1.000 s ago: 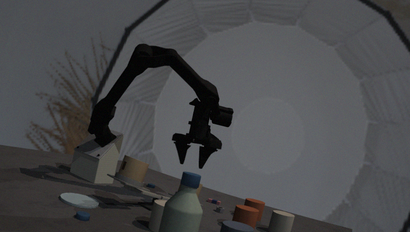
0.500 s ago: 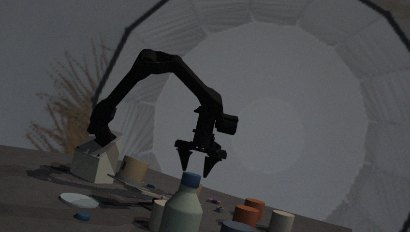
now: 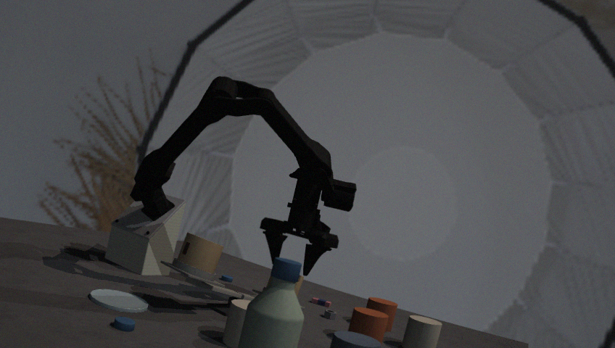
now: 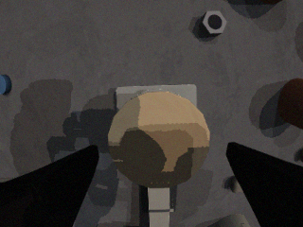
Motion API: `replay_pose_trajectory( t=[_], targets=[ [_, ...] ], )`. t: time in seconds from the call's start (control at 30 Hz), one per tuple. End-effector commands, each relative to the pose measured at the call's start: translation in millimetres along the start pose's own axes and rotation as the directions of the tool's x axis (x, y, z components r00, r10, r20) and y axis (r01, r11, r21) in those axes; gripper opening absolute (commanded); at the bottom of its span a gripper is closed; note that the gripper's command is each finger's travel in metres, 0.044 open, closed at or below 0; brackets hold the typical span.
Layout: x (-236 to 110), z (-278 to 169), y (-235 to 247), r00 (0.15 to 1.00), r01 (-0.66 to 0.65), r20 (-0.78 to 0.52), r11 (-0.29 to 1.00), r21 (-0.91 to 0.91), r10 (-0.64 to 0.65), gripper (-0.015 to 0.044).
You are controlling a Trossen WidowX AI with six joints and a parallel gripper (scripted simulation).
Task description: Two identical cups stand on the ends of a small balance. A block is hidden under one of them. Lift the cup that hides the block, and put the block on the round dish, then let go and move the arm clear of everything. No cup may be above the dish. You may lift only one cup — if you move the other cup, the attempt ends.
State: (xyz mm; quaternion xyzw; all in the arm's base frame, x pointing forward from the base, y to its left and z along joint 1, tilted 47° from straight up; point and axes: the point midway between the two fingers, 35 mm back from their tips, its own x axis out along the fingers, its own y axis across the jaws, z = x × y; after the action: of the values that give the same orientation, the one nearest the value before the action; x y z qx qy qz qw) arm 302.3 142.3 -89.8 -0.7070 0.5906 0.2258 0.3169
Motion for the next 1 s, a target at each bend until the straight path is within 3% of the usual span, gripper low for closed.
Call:
replay_pose_trajectory(
  t=[0.0,0.87,0.97],
  targets=[
    [10,-1,2,1.0,-0.002,-0.009,1.0,-0.01,0.002,0.044],
    [49,-3,3,1.0,-0.001,-0.012,1.0,-0.01,0.001,0.044],
    [49,-3,3,1.0,-0.001,-0.012,1.0,-0.01,0.001,0.0361]
  ],
)
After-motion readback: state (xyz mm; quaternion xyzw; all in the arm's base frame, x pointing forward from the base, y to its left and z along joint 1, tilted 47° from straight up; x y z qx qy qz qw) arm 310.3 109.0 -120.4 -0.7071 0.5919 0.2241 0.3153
